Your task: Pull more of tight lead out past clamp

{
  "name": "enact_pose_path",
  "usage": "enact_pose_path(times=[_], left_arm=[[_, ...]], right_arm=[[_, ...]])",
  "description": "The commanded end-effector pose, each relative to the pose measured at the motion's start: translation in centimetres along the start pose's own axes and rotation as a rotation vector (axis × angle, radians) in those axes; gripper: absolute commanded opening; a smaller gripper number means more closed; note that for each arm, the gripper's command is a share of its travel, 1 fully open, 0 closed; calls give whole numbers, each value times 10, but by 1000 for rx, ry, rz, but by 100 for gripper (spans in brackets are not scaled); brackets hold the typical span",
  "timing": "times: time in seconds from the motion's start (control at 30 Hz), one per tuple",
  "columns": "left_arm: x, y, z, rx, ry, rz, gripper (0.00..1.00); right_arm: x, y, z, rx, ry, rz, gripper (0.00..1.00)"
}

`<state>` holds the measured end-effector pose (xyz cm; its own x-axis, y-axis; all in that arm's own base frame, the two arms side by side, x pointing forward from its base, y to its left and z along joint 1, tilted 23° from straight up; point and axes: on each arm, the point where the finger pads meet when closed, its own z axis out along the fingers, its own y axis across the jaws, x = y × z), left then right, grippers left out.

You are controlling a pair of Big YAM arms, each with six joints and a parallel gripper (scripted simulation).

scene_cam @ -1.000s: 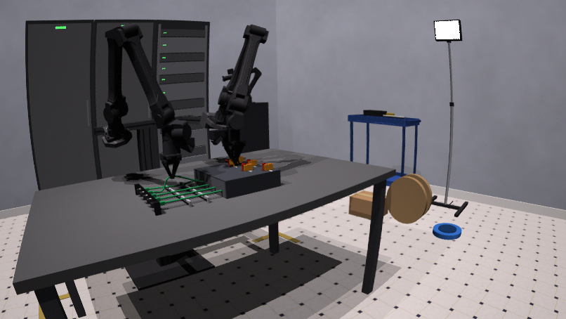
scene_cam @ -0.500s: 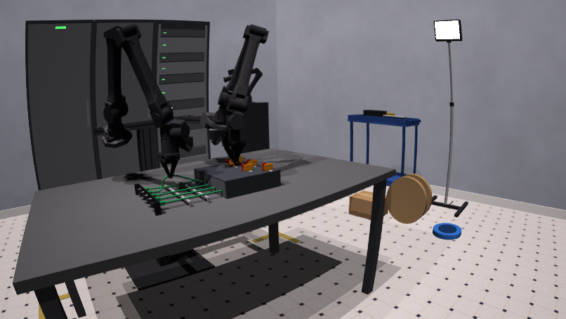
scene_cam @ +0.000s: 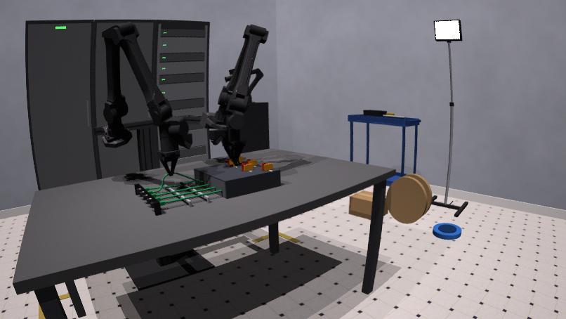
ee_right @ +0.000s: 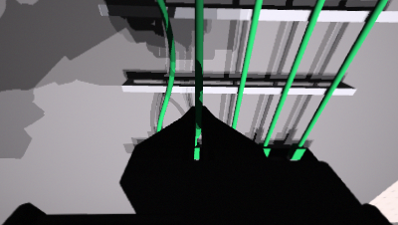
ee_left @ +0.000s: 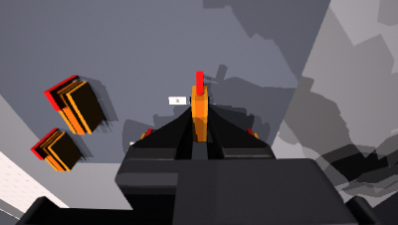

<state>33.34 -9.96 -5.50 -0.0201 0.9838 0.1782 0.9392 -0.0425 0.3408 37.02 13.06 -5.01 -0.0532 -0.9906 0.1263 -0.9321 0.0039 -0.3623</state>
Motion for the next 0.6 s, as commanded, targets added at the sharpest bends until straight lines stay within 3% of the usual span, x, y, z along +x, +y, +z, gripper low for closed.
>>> enact_pose_path(times=[0.0,0.17,0.33,0.43,0.57], left_arm=[[-1,1,-9,-5,-4,3,5],[-1,1,-2,-5,-3,0,5],[-1,1,-2,-5,-3,0,5],[-1,1,-2,-5,-3,0,39],[-4,3,-12,-10,-8,2,40]], right_arm=[[22,4,5,-19,42,16,0],[22,4,10,-33,52,11,0],[13,-16,12,5,34,23,0],[9,-25,12,21,23,29,0],[1,-43,17,40,14,35,0]])
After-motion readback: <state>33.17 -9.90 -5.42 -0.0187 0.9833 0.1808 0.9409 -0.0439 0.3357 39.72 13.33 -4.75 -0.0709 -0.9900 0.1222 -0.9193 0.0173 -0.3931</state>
